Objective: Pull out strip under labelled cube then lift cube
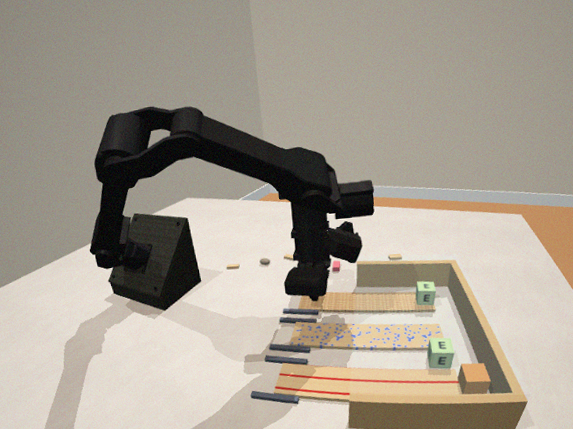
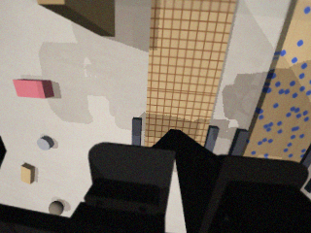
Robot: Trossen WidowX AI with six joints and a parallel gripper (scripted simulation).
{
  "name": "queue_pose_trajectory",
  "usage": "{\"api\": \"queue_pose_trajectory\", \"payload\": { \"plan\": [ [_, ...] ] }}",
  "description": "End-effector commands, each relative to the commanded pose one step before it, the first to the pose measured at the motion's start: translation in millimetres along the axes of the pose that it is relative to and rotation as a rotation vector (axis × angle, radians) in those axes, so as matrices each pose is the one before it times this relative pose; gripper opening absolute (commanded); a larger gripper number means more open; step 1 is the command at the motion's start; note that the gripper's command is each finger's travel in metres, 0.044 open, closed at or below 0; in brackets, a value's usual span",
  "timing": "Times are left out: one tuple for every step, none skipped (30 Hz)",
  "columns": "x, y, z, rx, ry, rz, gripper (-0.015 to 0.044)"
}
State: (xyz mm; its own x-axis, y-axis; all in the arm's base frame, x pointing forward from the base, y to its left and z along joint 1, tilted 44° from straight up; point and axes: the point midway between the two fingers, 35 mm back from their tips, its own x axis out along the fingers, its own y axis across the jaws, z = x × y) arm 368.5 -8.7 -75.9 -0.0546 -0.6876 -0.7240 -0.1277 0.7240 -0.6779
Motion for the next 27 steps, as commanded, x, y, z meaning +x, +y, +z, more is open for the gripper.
{"api": "queue_pose_trajectory", "payload": {
  "plan": [
    [1.21, -0.75, 0.16, -0.0023, -0.00081, -0.00588, 0.0],
    [0.12, 0.0, 0.0, 0.0, 0.0, -0.00001, 0.0],
    [0.08, 0.0, 0.0, 0.0, 0.0, 0.0, 0.0],
    [0.12, 0.0, 0.0, 0.0, 0.0, 0.0, 0.0],
    [0.08, 0.0, 0.0, 0.0, 0.0, 0.0, 0.0],
    [0.12, 0.0, 0.0, 0.0, 0.0, 0.0, 0.0],
    [0.08, 0.0, 0.0, 0.0, 0.0, 0.0, 0.0],
    [0.12, 0.0, 0.0, 0.0, 0.0, 0.0, 0.0],
    [0.08, 0.0, 0.0, 0.0, 0.0, 0.0, 0.0],
    [0.12, 0.0, 0.0, 0.0, 0.0, 0.0, 0.0],
    [0.08, 0.0, 0.0, 0.0, 0.0, 0.0, 0.0],
    [0.12, 0.0, 0.0, 0.0, 0.0, 0.0, 0.0],
    [0.08, 0.0, 0.0, 0.0, 0.0, 0.0, 0.0],
    [0.12, 0.0, 0.0, 0.0, 0.0, 0.0, 0.0],
    [0.08, 0.0, 0.0, 0.0, 0.0, 0.0, 0.0],
    [0.12, 0.0, 0.0, 0.0, 0.0, 0.0, 0.0],
    [0.08, 0.0, 0.0, 0.0, 0.0, 0.0, 0.0],
    [0.12, 0.0, 0.0, 0.0, 0.0, 0.0, 0.0],
    [0.08, 0.0, 0.0, 0.0, 0.0, 0.0, 0.0],
    [0.12, 0.0, 0.0, 0.0, 0.0, 0.0, 0.0],
    [0.08, 0.0, 0.0, 0.0, 0.0, 0.0, 0.0],
    [0.12, 0.0, 0.0, 0.0, 0.0, 0.0, 0.0],
    [0.08, 0.0, 0.0, 0.0, 0.0, 0.0, 0.0],
    [0.12, 0.0, 0.0, 0.0, 0.0, 0.0, 0.0],
    [0.08, 0.0, 0.0, 0.0, 0.0, 0.0, 0.0],
    [0.12, 0.0, 0.0, 0.0, 0.0, 0.0, 0.0],
    [0.08, 0.0, 0.0, 0.0, 0.0, 0.0, 0.0]
  ]
}}
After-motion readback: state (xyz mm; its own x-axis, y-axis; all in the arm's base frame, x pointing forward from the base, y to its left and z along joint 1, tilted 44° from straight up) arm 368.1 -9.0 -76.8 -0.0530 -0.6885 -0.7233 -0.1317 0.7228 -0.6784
